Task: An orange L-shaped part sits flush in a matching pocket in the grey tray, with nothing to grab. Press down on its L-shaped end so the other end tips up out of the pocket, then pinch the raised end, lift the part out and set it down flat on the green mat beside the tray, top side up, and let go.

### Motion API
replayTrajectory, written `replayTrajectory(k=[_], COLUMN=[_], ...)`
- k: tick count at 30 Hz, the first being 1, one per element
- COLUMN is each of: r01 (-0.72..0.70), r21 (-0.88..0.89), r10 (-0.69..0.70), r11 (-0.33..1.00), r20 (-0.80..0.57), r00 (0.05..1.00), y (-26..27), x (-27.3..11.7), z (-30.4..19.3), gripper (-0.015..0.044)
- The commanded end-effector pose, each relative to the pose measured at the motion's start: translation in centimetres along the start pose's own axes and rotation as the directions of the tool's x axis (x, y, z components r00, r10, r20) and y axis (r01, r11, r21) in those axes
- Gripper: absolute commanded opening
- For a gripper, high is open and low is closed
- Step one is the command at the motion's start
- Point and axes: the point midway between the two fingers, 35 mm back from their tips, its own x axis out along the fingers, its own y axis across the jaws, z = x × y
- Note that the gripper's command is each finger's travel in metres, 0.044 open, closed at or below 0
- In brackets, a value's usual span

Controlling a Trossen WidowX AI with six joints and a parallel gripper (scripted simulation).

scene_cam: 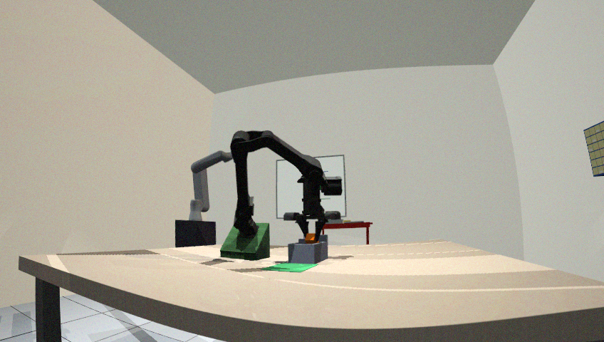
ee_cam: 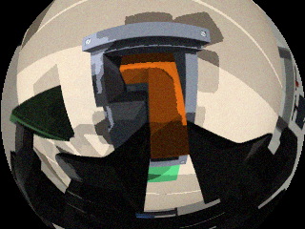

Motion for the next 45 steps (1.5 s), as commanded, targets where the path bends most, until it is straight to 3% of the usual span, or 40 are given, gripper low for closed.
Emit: replayTrajectory(k=[1, 5, 45], r01=[0.0, 0.0, 0.002], r21=[0.004, 0.004, -0.004], r10=[0.0, 0.0, -0.002], r11=[1.0, 1.0, 1.0], r20=[0.0, 0.0, -0.003], r00=[1.0, 1.0, 1.0], y=[0.0, 0.0, 0.0], x=[0.0, 0.0, -5.4], z=[0.0, 0.0, 0.0], gripper=[0.0102, 0.0, 0.0])
